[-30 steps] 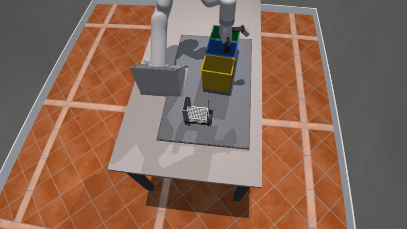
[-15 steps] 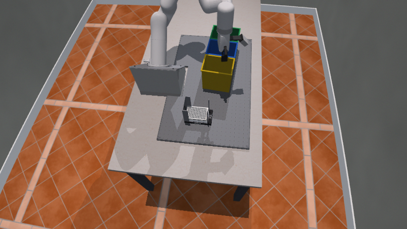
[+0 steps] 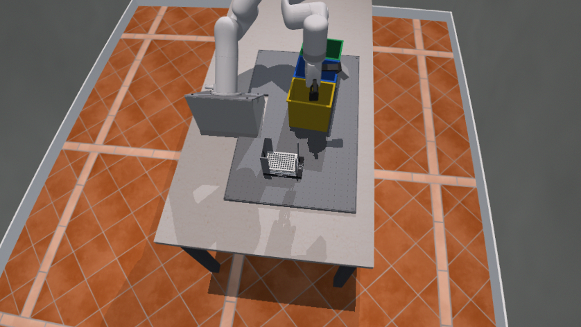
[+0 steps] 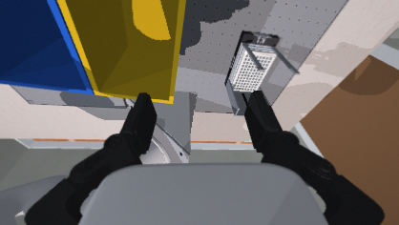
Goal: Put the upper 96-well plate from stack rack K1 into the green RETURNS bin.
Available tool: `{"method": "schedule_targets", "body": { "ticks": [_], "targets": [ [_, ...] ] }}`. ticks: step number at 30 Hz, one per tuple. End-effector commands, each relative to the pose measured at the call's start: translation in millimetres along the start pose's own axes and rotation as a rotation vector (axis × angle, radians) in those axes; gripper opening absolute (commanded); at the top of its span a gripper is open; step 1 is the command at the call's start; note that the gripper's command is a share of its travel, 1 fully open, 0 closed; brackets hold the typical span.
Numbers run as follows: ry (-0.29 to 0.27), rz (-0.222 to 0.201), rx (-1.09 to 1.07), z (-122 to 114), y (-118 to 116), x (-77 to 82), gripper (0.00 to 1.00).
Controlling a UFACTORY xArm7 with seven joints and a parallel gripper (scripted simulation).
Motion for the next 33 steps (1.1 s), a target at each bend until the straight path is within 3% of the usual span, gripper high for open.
{"method": "schedule_targets", "body": {
  "ticks": [1,20,33],
  "targets": [
    [0.0,-0.001,-0.034,-8.8,12.7,0.6,1.0],
    [0.001,0.017,-0.101,-60.2,66.5,-11.0,1.0],
    [0.006,0.033,-0.135,-110.6,104.9,-27.2,1.0]
  ]
}}
Point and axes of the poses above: the point where the finger pads meet when closed, its own x axis back along the fingers, its own y axis across the jaws, z = x × y, the point moved 3 cm from there along x, back along the fingers, and after that the axes turned 9 degrees about x, right-handed, at the moved point
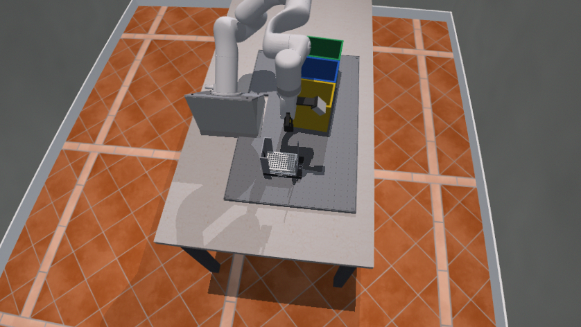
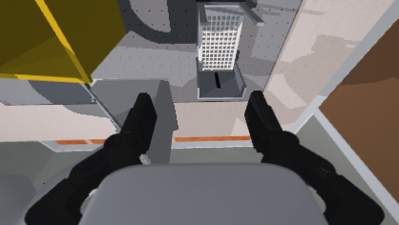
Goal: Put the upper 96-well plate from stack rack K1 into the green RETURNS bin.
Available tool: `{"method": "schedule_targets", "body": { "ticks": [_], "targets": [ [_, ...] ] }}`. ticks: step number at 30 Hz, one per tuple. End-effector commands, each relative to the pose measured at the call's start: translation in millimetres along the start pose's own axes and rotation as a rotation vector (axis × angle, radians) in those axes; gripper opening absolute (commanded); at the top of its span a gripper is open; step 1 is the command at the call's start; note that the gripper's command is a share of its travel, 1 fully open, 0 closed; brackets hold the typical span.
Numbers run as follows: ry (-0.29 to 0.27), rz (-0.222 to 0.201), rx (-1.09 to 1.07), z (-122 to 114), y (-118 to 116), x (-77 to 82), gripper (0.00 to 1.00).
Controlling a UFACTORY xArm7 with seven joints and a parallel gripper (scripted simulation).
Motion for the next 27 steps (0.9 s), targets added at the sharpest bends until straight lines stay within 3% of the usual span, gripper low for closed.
{"method": "schedule_targets", "body": {
  "ticks": [1,13,27],
  "targets": [
    [0.002,-0.004,0.001,-9.7,10.5,-1.3,1.0],
    [0.009,0.016,-0.03,-46.3,39.6,-16.4,1.0],
    [0.009,0.016,-0.03,-46.3,39.6,-18.0,1.0]
  ]
}}
Point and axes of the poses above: the point where the finger pads meet when closed, its own x axis back along the fingers, its own y axis across the jaws, z = x × y, the point moved 3 cm from there along x, back along the fingers, and after that the axes turned 9 degrees about x, right-handed, at the moved point
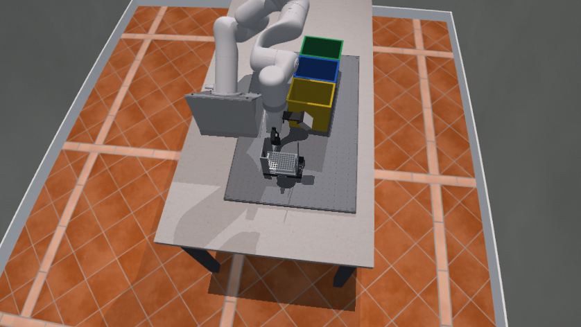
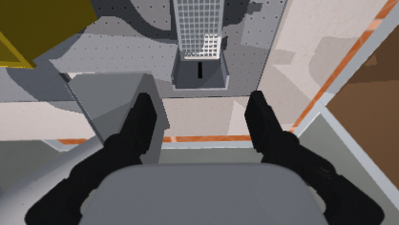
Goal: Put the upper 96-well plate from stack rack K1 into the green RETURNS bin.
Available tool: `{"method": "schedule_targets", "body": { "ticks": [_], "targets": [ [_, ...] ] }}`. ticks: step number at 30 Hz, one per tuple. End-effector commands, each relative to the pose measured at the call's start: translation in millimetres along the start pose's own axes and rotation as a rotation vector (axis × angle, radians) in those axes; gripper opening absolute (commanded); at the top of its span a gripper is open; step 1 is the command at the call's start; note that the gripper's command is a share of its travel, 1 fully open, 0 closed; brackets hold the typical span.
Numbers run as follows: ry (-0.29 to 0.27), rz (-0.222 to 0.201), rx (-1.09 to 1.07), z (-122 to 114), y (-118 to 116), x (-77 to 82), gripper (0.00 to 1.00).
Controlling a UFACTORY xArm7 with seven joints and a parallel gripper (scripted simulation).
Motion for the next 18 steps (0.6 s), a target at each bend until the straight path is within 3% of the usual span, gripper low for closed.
{"method": "schedule_targets", "body": {
  "ticks": [1,18],
  "targets": [
    [0.001,-0.004,-0.001,-0.3,0.8,-1.0,1.0],
    [0.001,-0.004,0.0,-0.2,0.8,-26.1,1.0]
  ]
}}
Point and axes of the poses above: the point where the finger pads meet when closed, its own x axis back along the fingers, its own y axis across the jaws, z = x × y, the point moved 3 cm from there along x, back along the fingers, and after that the axes turned 9 degrees about x, right-handed, at the moved point
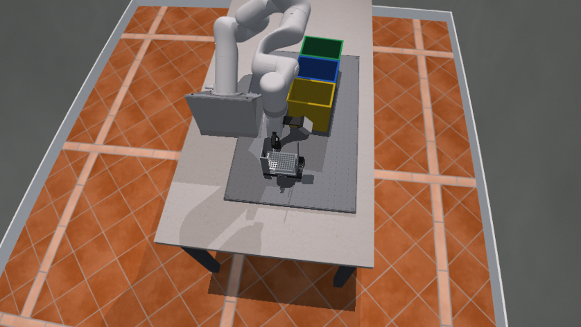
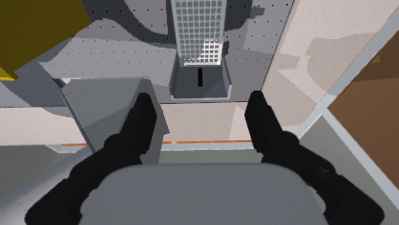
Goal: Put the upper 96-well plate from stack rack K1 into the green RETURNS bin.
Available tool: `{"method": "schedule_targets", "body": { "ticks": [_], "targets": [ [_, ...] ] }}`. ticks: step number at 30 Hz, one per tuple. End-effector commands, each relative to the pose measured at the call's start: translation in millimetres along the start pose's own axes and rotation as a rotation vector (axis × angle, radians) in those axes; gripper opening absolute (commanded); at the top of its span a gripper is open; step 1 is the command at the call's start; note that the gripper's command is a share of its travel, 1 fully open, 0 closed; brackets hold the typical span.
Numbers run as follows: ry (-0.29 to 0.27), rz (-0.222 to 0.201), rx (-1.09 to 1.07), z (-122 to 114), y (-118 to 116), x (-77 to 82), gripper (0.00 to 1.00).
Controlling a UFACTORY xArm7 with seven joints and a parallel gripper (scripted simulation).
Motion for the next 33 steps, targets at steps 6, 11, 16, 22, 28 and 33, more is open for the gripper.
{"method": "schedule_targets", "body": {
  "ticks": [6,11,16,22,28,33],
  "targets": [
    [0.002,-0.005,0.0,0.0,0.9,-10.6,1.0],
    [0.002,-0.005,0.0,0.0,0.9,-15.6,1.0],
    [0.002,-0.005,0.0,0.0,0.9,-24.0,1.0],
    [0.002,-0.005,0.0,0.1,1.0,-34.0,1.0],
    [0.002,-0.005,0.0,0.1,1.0,-40.6,1.0],
    [0.002,-0.005,0.0,0.1,1.0,-49.0,1.0]
  ]
}}
Point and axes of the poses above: the point where the finger pads meet when closed, its own x axis back along the fingers, its own y axis across the jaws, z = x × y, the point moved 3 cm from there along x, back along the fingers, and after that the axes turned 9 degrees about x, right-handed, at the moved point
